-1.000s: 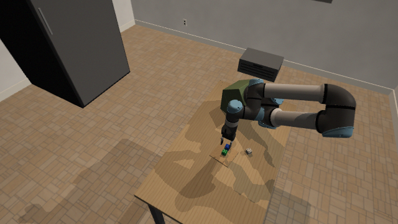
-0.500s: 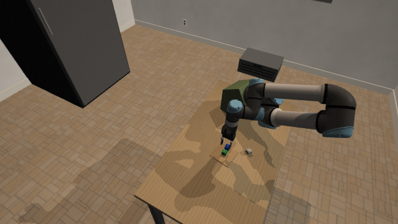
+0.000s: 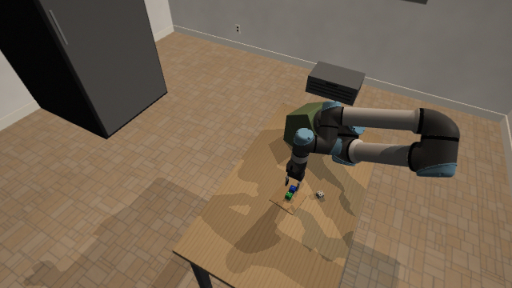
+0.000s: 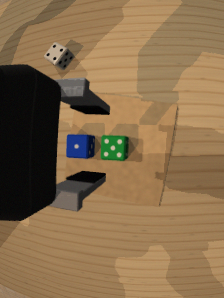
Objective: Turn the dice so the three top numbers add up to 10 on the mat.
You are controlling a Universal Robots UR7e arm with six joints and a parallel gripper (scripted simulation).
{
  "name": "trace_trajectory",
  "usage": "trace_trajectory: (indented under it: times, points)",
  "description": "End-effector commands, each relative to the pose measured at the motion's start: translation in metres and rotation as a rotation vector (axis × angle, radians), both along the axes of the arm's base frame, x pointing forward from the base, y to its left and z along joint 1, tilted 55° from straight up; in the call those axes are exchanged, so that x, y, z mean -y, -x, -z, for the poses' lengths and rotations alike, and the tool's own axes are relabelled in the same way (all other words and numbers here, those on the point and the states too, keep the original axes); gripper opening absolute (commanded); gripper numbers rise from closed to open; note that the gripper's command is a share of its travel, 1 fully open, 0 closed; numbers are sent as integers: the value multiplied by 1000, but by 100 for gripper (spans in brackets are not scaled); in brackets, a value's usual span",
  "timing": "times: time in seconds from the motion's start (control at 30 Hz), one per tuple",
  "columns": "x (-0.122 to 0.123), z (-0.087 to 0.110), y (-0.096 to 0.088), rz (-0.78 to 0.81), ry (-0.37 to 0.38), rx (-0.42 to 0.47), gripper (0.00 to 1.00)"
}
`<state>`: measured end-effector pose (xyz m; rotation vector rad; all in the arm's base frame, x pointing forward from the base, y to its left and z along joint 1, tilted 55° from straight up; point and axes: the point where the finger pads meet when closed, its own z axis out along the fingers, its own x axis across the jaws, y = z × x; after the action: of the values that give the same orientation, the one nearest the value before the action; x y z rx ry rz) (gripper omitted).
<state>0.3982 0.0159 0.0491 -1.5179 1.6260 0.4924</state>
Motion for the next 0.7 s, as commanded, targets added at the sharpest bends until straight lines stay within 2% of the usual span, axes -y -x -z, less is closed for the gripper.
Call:
trace_trajectory:
  times: [0.0, 0.43, 0.5, 0.67]
  points:
    - [-4, -8, 5, 20, -9, -25, 100]
    - [-43, -51, 44, 162, -84, -213, 100]
    - [-43, -51, 44, 162, -84, -213, 100]
    - [-64, -62, 63, 225, -118, -298, 100]
